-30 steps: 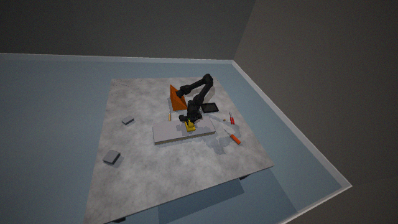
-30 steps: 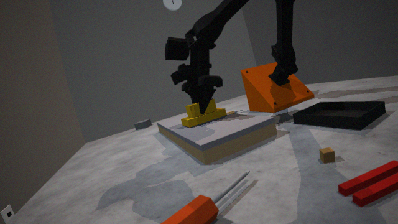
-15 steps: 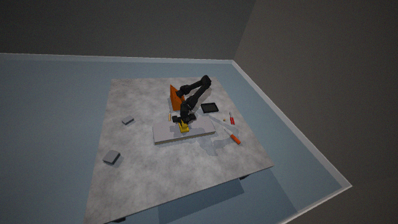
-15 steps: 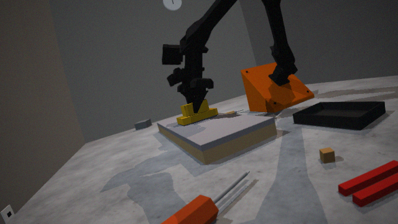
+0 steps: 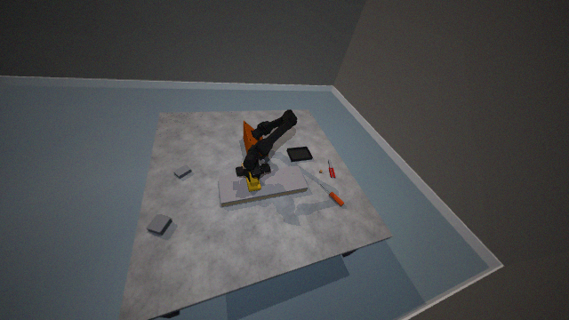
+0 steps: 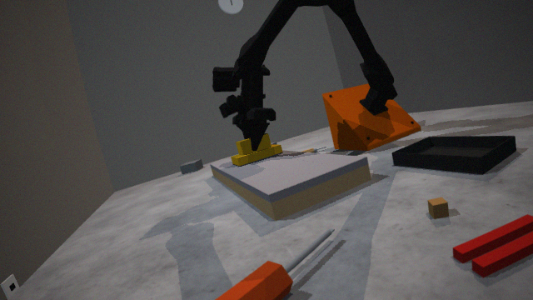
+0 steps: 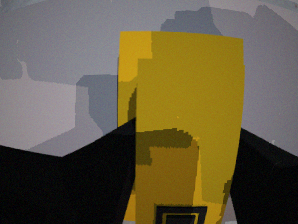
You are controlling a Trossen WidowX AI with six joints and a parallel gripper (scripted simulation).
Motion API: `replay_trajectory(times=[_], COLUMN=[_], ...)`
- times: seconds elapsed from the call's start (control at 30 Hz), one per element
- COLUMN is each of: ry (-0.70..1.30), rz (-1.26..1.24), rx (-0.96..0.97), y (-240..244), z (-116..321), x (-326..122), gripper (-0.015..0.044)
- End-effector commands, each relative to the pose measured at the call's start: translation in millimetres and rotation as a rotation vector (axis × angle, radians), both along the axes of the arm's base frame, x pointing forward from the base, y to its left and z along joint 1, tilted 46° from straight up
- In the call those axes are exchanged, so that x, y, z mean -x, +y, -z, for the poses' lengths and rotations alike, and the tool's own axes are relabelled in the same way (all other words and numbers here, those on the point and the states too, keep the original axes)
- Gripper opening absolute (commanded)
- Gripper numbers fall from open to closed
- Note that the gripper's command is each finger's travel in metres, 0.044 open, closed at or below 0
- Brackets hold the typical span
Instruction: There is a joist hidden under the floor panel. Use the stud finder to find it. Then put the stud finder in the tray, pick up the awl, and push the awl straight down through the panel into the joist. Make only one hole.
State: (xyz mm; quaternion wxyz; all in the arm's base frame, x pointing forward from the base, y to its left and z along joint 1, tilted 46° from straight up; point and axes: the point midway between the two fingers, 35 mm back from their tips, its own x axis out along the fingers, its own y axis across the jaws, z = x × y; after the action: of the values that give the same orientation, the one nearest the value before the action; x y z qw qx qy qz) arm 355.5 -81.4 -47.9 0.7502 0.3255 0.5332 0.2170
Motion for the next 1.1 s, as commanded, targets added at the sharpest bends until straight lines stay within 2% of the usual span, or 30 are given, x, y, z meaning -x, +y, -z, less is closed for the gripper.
replay_trajectory(times=[0.0,1.07], ry=[0.001,-0.001], rz=[-0.001,-0.001], rx=[0.007,0.014], y=[-11.8,-92.4], z=[12.0,91.6], x=[-0.2,2.6], gripper=[0.0000,0.0000])
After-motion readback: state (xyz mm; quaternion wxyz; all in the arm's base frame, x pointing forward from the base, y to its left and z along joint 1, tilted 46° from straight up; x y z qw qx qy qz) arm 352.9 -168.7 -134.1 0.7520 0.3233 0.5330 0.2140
